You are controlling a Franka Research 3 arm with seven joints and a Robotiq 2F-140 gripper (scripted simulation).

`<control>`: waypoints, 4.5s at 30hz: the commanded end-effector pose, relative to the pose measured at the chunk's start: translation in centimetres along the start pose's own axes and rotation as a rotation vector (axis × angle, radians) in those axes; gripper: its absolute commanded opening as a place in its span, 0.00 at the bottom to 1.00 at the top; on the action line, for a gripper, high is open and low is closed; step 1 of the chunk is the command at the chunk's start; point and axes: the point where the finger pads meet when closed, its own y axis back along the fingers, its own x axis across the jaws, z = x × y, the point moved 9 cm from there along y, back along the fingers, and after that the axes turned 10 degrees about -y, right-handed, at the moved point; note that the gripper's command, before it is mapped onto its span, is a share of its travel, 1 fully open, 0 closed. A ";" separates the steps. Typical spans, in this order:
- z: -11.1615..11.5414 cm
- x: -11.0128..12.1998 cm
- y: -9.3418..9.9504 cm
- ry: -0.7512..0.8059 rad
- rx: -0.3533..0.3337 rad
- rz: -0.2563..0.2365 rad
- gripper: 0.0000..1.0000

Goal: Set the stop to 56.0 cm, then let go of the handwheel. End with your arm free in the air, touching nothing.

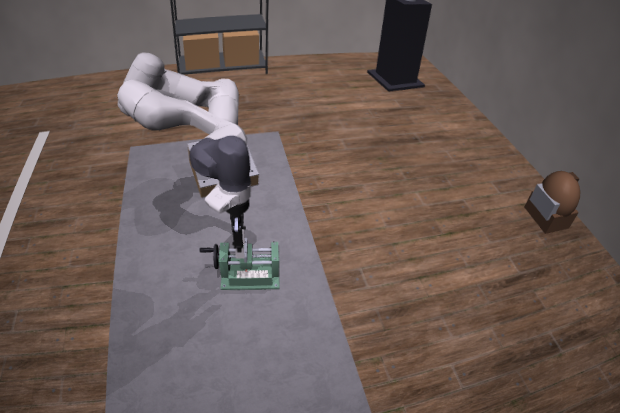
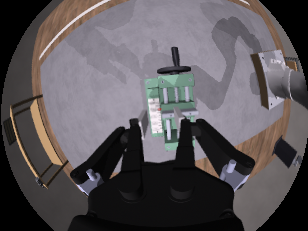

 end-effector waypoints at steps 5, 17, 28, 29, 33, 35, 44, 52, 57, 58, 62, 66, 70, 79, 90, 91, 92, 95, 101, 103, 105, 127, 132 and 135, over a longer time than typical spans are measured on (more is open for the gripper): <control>0.0 0.0 -0.1 -0.004 0.001 -0.002 0.33; 0.0 0.0 -0.1 -0.004 0.001 -0.002 0.33; 0.0 0.0 -0.1 -0.004 0.001 -0.002 0.33; 0.0 0.0 -0.1 -0.004 0.001 -0.002 0.33; 0.0 0.0 -0.1 -0.004 0.001 -0.002 0.33; 0.0 0.0 -0.1 -0.004 0.001 -0.002 0.33; 0.0 0.0 -0.1 -0.004 0.001 -0.002 0.33; 0.0 0.0 0.3 -0.004 0.001 -0.002 0.33; 0.0 0.0 0.3 -0.004 0.001 -0.002 0.33; 0.0 0.0 0.3 -0.004 0.001 -0.002 0.33; 0.0 0.0 0.3 -0.004 0.001 -0.002 0.33; -1.3 0.3 0.3 -0.004 0.001 -0.002 0.33; -5.1 1.0 0.3 -0.004 0.001 -0.002 0.33; -12.2 2.4 0.3 -0.004 0.001 -0.002 0.33; -13.0 2.6 0.3 -0.004 0.001 -0.002 0.33; -13.0 2.6 0.3 -0.004 0.001 -0.002 0.33; -13.0 2.6 0.3 -0.004 0.001 -0.002 0.33; -13.0 2.6 0.3 -0.004 0.001 -0.002 0.33; -13.0 2.6 0.3 -0.004 0.001 -0.002 0.33; -13.0 2.6 0.3 -0.004 0.001 -0.002 0.33; -13.0 2.6 0.3 -0.004 0.001 -0.002 0.33; -13.0 2.6 -2.9 -0.004 0.001 -0.002 0.33; -13.0 2.6 -4.6 -0.004 0.001 -0.002 0.33; -13.0 2.6 -5.5 -0.004 0.001 -0.002 0.33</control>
